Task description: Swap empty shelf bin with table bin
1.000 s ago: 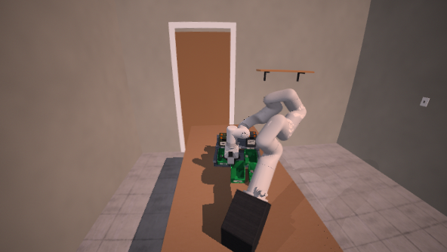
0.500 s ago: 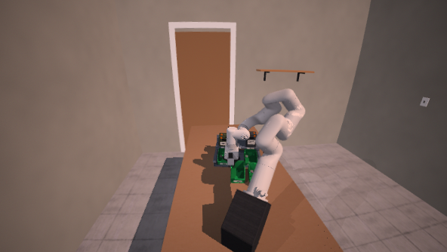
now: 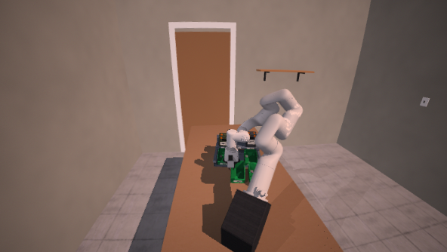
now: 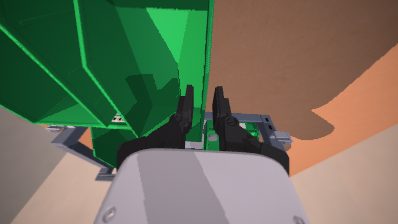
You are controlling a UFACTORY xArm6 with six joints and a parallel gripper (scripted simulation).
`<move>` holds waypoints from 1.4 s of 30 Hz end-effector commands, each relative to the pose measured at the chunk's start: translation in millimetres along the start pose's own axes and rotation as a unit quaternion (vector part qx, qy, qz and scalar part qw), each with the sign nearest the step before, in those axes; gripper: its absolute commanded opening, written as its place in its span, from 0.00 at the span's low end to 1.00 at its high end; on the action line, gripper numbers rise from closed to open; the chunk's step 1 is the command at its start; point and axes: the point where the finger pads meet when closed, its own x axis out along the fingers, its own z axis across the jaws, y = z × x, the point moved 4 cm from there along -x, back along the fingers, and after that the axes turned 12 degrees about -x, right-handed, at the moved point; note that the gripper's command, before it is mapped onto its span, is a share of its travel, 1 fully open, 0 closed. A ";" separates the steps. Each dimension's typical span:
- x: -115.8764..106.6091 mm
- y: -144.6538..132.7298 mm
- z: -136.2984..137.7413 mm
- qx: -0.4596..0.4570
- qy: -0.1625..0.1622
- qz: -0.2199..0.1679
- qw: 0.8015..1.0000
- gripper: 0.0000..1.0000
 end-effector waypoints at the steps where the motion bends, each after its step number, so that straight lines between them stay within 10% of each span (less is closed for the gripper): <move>1: 6.0 -1.0 0.4 0.000 -0.001 -0.001 1.000 0.26; 30: 13.5 -1.0 0.4 0.000 -0.001 -0.001 1.000 0.26; 31: 13.5 -1.0 0.4 0.000 -0.001 -0.001 1.000 0.00; 42: 13.5 -1.0 0.4 0.000 -0.001 -0.001 1.000 0.00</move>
